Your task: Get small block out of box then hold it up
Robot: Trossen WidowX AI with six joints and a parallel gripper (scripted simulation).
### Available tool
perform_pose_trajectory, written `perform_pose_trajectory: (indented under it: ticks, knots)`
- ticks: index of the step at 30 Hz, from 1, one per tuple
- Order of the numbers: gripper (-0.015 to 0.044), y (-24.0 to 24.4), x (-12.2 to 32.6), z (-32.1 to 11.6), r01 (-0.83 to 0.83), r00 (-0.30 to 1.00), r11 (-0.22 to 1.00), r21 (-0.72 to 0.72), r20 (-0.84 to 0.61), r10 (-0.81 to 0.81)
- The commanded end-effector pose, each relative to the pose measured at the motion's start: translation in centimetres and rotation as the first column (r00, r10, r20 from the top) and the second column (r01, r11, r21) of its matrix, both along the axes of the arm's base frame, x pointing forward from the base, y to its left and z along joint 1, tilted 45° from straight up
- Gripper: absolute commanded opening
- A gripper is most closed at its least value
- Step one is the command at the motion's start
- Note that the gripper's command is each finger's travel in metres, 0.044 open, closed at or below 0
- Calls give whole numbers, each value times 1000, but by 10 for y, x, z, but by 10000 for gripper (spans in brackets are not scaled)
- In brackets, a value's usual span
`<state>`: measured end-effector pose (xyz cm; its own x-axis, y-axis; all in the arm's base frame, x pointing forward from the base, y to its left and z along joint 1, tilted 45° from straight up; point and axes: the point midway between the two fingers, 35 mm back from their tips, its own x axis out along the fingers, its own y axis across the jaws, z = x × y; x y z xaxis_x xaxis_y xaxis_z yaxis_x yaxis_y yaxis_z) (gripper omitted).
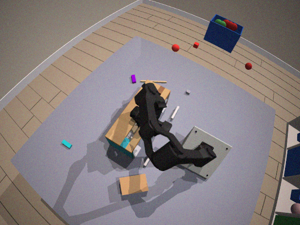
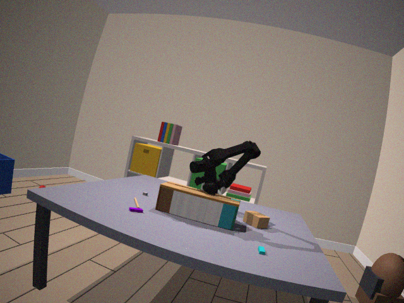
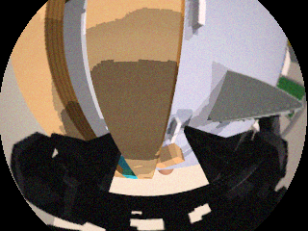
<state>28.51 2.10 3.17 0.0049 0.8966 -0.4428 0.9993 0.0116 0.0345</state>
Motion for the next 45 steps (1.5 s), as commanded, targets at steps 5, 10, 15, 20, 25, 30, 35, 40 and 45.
perform_pose_trajectory:
  ticks: [5, 10, 15, 20, 25, 30, 35, 40, 45]
  knots:
    - [400, 6, 0, 8, 5, 1000, 1000, 0, 5, -5]
    - [400, 9, 0, 11, 5, 1000, 1000, 0, 5, -5]
    - [400, 13, -1, 15, 5, 1000, 1000, 0, 5, -5]
    - [400, 16, -1, 18, 5, 1000, 1000, 0, 5, -5]
    - [400, 20, -1, 22, 5, 1000, 1000, 1, 5, -5]
    - [400, 24, -1, 26, 5, 1000, 1000, 1, 5, -5]
    - [400, 27, -1, 29, 5, 1000, 1000, 1, 5, -5]
    - [400, 31, -1, 33, 5, 1000, 1000, 1, 5, -5]
    - [400, 34, -1, 36, 5, 1000, 1000, 2, 5, -5]
